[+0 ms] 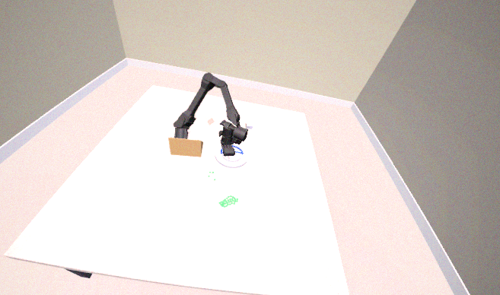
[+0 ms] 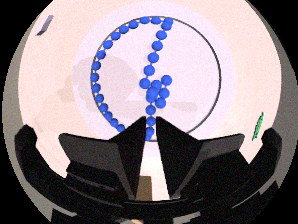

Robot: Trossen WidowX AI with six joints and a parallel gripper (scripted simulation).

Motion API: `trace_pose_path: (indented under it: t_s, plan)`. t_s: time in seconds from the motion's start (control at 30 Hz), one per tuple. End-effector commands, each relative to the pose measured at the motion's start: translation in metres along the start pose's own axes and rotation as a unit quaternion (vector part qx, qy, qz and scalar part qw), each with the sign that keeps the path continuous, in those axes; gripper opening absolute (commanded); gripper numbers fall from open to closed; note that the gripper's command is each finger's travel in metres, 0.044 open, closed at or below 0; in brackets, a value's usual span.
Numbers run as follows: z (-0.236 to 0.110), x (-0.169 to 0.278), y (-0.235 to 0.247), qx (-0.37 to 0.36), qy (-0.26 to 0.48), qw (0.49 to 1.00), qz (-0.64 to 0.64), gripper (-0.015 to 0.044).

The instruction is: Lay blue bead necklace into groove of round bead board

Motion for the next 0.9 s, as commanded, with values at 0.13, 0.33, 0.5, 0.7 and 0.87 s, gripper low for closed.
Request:
trace_pose_path:
  t_s: [0.13, 0.33, 0.5, 0.7, 0.87]
  plan:
    - [-0.001, 0.000, 0.000, 0.000, 0.000, 1.000, 0.000, 0.0000]
    - [-0.006, 0.000, 0.000, -0.002, -0.001, 1.000, 0.002, 0.0000]
    - [-0.006, 0.006, -0.010, -0.001, -0.001, 1.000, 0.002, 0.0000]
    - [-0.006, 0.017, -0.025, -0.001, -0.001, 1.000, 0.002, 0.0000]
    - [-0.006, 0.018, -0.027, -0.001, -0.001, 1.000, 0.002, 0.0000]
Point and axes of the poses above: the point midway between the two fingers, 35 mm back from their tips, its own z axis out along the fingers, its own y axis across the jaws, x = y × z, the point moved 1 cm from there along -z, back along the fingers, and after that the axes turned 15 degrees about z, right-handed, at the moved point
